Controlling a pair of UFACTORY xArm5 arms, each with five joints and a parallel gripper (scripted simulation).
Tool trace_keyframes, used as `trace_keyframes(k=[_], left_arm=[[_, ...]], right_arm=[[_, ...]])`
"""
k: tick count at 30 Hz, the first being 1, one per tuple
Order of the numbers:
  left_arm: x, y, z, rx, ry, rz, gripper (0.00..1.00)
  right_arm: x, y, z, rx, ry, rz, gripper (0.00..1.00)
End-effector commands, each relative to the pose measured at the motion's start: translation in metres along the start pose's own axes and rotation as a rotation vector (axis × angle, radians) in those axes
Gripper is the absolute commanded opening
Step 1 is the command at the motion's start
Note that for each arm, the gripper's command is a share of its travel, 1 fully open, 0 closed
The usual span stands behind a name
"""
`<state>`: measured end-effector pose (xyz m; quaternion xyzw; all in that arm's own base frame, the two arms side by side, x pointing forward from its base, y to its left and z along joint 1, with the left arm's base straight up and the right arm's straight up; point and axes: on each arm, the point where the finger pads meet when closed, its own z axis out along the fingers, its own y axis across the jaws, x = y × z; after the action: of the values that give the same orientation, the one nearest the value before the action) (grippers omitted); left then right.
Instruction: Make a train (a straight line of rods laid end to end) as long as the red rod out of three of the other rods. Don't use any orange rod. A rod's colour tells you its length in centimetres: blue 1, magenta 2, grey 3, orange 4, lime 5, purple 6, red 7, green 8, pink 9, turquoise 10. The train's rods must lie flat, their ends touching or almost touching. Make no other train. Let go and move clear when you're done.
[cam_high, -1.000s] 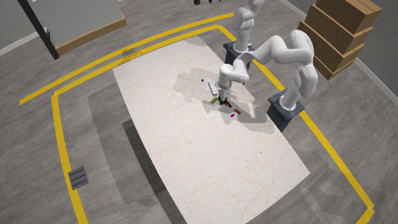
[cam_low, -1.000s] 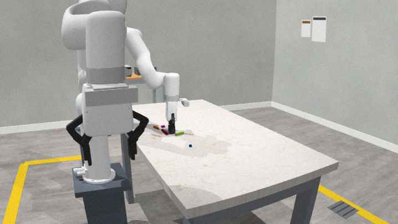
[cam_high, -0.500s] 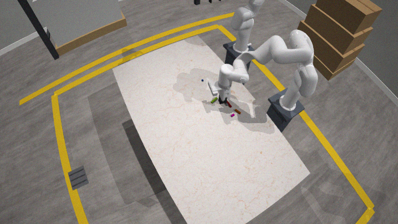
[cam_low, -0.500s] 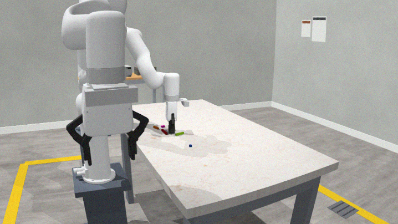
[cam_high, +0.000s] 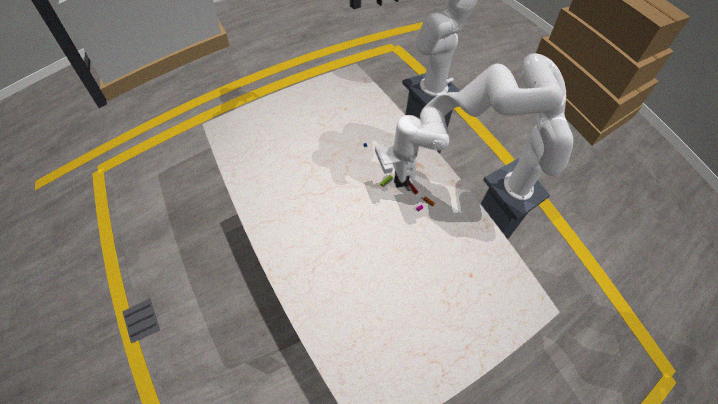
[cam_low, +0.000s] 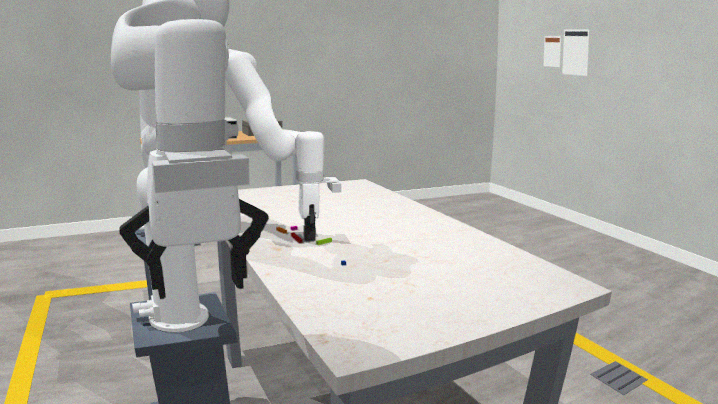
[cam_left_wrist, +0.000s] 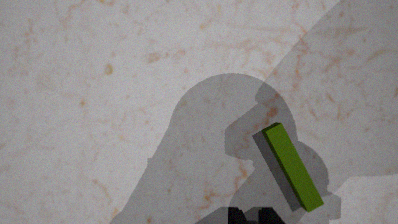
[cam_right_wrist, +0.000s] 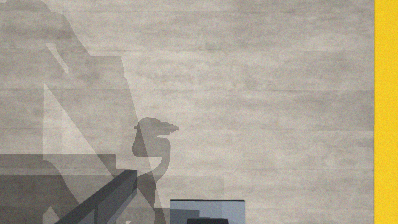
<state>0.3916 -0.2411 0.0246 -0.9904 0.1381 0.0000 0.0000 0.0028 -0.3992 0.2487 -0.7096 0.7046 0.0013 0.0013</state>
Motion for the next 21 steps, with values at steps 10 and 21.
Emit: trace_keyframes(k=[10,21], left_arm=[[0.001,0.000,-0.001,-0.001,0.004,0.000,0.06],[0.001,0.000,-0.030,-0.001,0.004,0.000,0.06]], right_arm=[[0.001,0.000,-0.001,0.000,0.004,0.000,1.00],[0.001,0.000,-0.001,0.000,0.004,0.000,1.00]])
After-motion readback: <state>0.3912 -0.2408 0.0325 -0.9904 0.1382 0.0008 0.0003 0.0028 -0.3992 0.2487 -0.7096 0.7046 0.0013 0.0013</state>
